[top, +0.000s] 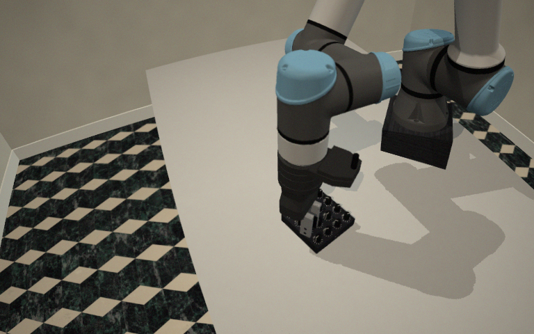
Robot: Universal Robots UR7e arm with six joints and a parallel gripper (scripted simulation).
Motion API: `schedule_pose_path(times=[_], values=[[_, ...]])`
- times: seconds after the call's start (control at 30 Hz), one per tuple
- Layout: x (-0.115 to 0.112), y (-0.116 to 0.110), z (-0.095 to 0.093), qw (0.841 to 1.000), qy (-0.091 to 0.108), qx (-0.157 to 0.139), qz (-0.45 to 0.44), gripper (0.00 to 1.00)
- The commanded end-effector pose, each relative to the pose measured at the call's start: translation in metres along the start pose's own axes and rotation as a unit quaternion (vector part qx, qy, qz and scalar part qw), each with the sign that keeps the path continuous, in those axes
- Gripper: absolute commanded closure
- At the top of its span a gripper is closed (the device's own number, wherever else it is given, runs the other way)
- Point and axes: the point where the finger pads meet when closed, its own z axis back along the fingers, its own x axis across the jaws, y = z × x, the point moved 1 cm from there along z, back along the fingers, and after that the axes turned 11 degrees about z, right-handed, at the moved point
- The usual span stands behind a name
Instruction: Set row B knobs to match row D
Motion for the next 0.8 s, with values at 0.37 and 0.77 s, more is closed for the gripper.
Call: schedule_pose_path(times=[0.37,0.77], values=[[0.0003,-0.0003,0.0004,1.000,-0.001,0.000,0.000,0.54],[0.0003,-0.0003,0.0004,1.000,-0.001,0.000,0.000,0.70]])
